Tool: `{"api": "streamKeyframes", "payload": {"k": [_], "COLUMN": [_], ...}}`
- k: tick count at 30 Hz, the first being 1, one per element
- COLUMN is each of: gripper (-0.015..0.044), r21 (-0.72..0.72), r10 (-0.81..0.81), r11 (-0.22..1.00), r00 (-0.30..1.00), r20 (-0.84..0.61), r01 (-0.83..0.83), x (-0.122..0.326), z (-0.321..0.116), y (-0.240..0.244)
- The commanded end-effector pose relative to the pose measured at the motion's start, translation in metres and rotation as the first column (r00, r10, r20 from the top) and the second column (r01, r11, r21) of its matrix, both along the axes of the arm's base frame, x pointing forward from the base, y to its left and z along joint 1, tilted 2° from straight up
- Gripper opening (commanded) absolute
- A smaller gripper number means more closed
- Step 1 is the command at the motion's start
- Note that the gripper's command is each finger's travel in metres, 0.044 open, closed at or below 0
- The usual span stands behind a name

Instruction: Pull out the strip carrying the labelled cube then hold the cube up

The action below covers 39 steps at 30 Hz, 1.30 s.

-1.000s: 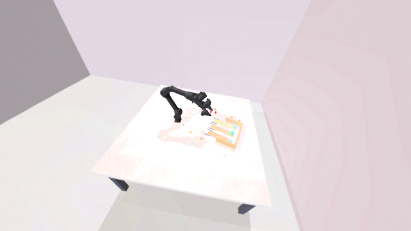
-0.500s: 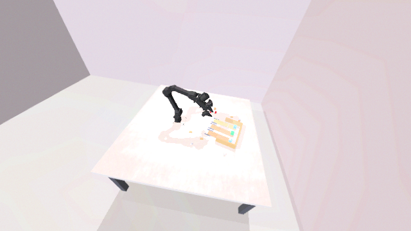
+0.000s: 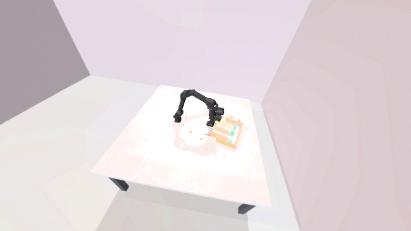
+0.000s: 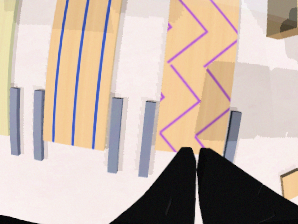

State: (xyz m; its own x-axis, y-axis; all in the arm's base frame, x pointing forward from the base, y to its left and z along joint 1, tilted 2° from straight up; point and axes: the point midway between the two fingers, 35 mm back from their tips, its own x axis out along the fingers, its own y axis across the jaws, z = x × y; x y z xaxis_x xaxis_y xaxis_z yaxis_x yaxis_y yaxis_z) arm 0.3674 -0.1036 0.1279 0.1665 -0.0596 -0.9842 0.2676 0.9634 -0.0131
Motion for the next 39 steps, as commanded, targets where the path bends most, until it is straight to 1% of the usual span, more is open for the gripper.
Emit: {"api": "streamKeyframes", "payload": {"k": [1, 9, 39], "gripper": [0.0000, 0.0000, 0.0000], "r21": [0.055, 0.057, 0.057], "r10": [-0.049, -0.051, -0.051], "r11": [0.997, 0.996, 0.996], "r00": [0.984, 0.983, 0.983], "r20": [-0.169, -0.177, -0.176], "r01": [0.059, 0.062, 0.062], "x": [-0.002, -0.002, 0.000], "z": [-0.025, -0.028, -0.077], "y": [-0.016, -0.017, -0.014]}}
